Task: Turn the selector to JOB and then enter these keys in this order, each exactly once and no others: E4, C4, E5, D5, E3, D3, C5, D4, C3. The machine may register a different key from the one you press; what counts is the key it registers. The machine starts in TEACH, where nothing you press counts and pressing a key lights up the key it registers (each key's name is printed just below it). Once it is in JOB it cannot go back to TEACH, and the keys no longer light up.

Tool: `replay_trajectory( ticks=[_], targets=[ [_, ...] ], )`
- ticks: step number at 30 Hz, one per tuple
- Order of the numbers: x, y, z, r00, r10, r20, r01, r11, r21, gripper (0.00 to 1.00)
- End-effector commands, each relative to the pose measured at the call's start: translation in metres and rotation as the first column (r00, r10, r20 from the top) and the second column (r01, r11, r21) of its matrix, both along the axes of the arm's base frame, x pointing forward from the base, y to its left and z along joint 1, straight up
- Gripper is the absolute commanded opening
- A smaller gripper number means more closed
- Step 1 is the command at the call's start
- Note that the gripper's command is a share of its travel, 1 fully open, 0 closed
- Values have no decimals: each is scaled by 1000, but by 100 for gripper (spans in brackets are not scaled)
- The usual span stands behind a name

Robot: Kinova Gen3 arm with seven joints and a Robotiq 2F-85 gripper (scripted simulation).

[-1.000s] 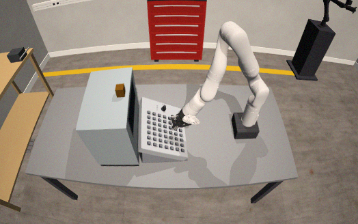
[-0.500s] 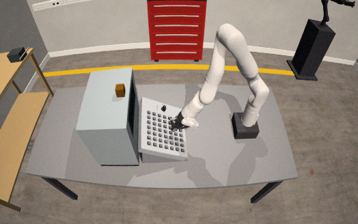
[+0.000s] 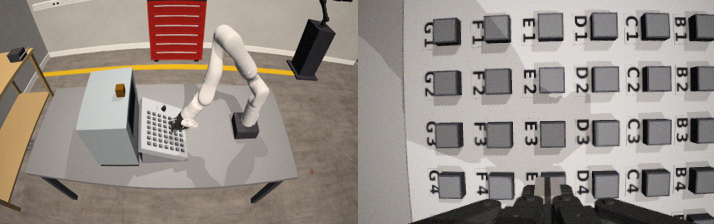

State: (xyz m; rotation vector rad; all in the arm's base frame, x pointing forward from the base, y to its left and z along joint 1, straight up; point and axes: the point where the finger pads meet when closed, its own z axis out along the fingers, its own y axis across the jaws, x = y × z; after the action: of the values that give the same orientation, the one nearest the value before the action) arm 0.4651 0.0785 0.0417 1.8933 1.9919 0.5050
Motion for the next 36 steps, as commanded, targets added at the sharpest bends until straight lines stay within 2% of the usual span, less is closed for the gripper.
replay_trajectory(
  ticks=[1,36],
  targets=[
    [3,1,1,1000,2,7,-2,1000,2,10],
    [7,1,-5,1000,2,8,-2,1000,1,10]
  ],
)
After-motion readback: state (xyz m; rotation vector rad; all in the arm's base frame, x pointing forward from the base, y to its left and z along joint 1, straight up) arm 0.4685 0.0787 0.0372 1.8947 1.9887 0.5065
